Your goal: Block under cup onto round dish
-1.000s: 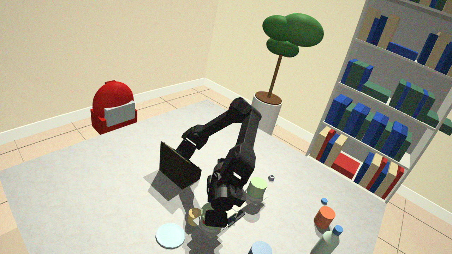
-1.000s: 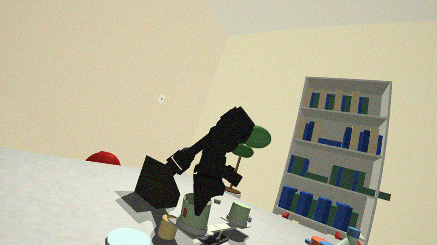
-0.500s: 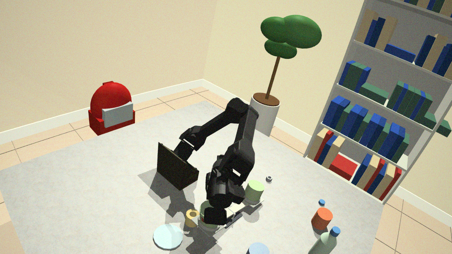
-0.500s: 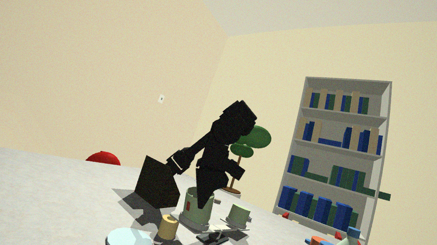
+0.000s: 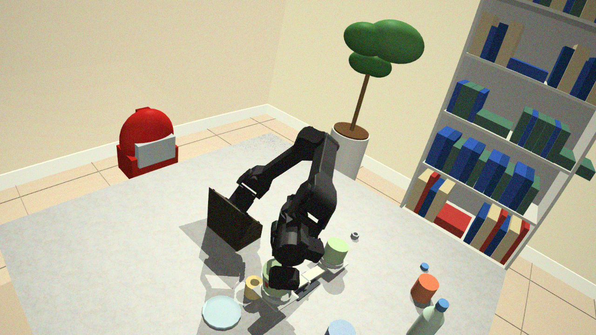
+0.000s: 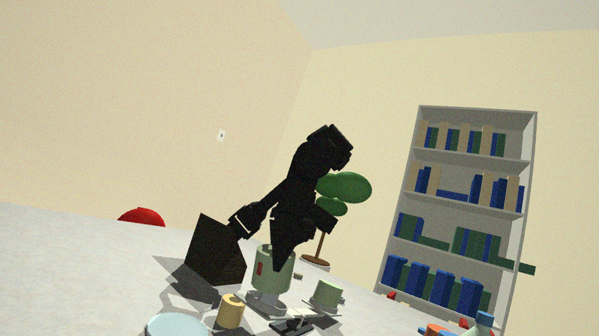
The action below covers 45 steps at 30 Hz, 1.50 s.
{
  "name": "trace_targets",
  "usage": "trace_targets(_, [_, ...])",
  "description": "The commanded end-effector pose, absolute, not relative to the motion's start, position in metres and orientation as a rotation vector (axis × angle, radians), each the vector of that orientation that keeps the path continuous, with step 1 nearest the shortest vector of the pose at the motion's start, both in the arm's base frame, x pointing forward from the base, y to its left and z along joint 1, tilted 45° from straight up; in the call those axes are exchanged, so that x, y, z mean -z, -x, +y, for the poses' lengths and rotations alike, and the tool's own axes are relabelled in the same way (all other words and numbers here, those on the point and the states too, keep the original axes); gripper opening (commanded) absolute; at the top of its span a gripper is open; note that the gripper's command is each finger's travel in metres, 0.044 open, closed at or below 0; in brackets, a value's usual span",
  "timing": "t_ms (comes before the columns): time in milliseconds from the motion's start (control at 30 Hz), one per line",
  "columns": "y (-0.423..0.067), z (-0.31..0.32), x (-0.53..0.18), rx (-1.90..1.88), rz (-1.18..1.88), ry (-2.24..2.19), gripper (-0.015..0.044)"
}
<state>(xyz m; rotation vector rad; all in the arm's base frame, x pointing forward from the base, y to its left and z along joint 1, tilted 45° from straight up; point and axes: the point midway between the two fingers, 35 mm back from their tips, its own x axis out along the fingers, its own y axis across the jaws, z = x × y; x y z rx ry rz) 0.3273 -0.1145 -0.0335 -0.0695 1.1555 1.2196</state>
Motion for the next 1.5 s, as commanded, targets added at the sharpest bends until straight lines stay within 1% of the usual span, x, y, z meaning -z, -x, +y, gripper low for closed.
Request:
trace_targets(0, [-0.330,-0.121,0.026,-1.213,1.150,0.086,0.0000])
trace_targets(833, [-0.328,-0.141,0.002,-1.215,1.150,0.085,0.0000])
trace_targets(1467, [-0.326,-0.137,0.006,-1.221,1.154,0.069,0.0000])
